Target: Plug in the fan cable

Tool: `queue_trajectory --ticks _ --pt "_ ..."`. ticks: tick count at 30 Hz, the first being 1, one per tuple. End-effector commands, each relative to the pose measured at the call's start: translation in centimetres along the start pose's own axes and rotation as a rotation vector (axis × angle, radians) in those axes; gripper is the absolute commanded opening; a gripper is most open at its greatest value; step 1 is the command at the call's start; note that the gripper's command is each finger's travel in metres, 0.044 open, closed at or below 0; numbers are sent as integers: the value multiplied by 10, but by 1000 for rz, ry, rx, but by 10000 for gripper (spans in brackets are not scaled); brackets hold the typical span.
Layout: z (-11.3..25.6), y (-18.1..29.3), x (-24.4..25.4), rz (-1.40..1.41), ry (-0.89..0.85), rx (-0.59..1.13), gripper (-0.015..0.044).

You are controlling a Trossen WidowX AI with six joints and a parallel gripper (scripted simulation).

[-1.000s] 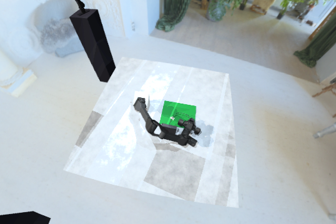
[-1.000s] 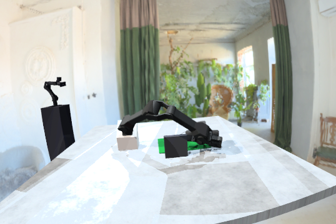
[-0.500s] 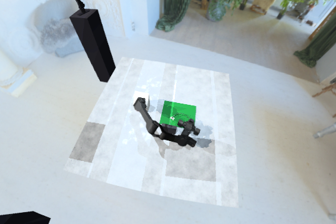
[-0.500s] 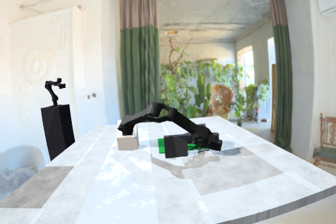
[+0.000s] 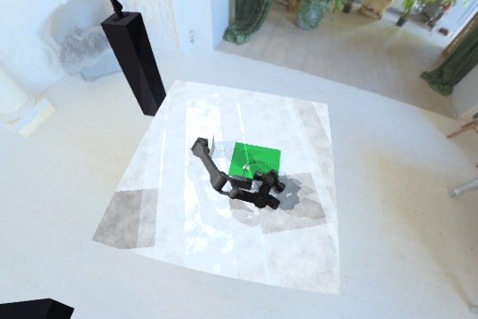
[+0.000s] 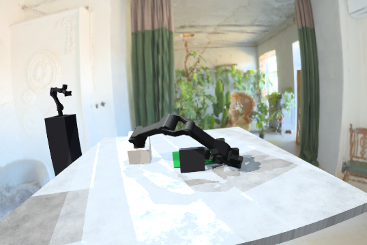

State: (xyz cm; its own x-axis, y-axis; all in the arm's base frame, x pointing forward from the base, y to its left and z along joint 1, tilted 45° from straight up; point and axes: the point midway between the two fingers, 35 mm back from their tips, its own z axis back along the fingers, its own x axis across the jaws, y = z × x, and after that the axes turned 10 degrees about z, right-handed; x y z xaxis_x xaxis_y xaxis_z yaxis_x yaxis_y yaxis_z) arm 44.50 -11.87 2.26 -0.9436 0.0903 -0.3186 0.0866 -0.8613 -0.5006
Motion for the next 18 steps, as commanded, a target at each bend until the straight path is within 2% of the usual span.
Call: queue_trajectory --ticks 1,18 --pt "-2 3 0 2 0 -5 0" --pt "-2 8 1 0 0 1 0"
